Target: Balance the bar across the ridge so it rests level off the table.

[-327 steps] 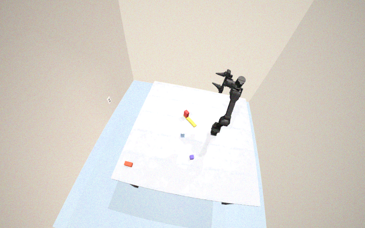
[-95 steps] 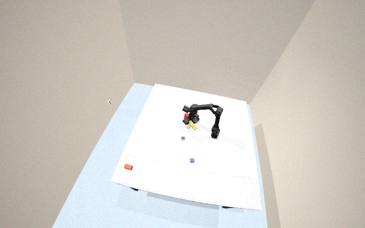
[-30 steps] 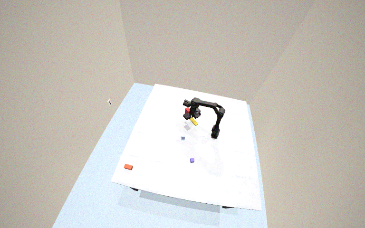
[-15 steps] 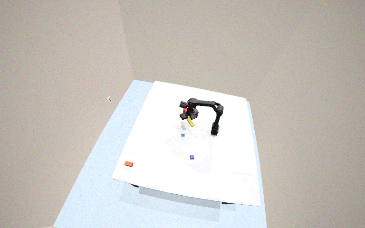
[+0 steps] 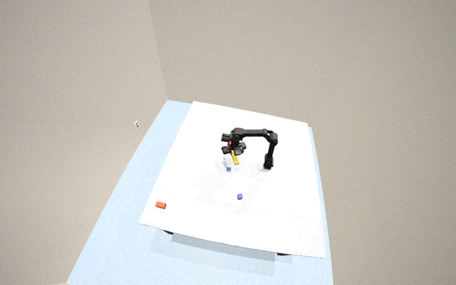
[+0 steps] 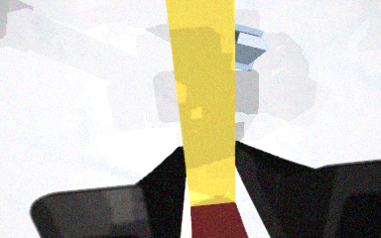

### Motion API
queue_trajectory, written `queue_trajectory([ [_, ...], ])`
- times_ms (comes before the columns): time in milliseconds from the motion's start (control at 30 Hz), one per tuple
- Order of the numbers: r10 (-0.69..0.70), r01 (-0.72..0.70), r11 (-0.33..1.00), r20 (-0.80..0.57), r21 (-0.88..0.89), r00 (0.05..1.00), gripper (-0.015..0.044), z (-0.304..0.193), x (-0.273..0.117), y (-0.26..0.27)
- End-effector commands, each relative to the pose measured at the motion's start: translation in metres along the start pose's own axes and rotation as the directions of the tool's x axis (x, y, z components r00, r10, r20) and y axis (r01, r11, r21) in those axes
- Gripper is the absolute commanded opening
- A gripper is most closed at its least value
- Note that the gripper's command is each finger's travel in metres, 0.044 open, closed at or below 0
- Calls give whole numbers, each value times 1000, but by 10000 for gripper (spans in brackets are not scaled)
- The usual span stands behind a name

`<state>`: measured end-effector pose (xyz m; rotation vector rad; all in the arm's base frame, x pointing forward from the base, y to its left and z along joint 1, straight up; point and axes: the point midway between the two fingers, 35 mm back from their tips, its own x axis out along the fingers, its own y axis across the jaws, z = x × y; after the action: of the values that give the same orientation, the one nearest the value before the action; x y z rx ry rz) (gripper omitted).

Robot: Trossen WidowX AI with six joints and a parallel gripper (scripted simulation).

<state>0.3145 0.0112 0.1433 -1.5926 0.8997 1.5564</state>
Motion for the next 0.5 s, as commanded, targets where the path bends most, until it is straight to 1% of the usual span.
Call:
queue_trajectory([
  [0, -2, 2, 999, -4, 39, 1000, 0, 11, -2, -9],
  [467, -5, 5, 985, 0, 174, 1000, 0, 57, -2, -37],
])
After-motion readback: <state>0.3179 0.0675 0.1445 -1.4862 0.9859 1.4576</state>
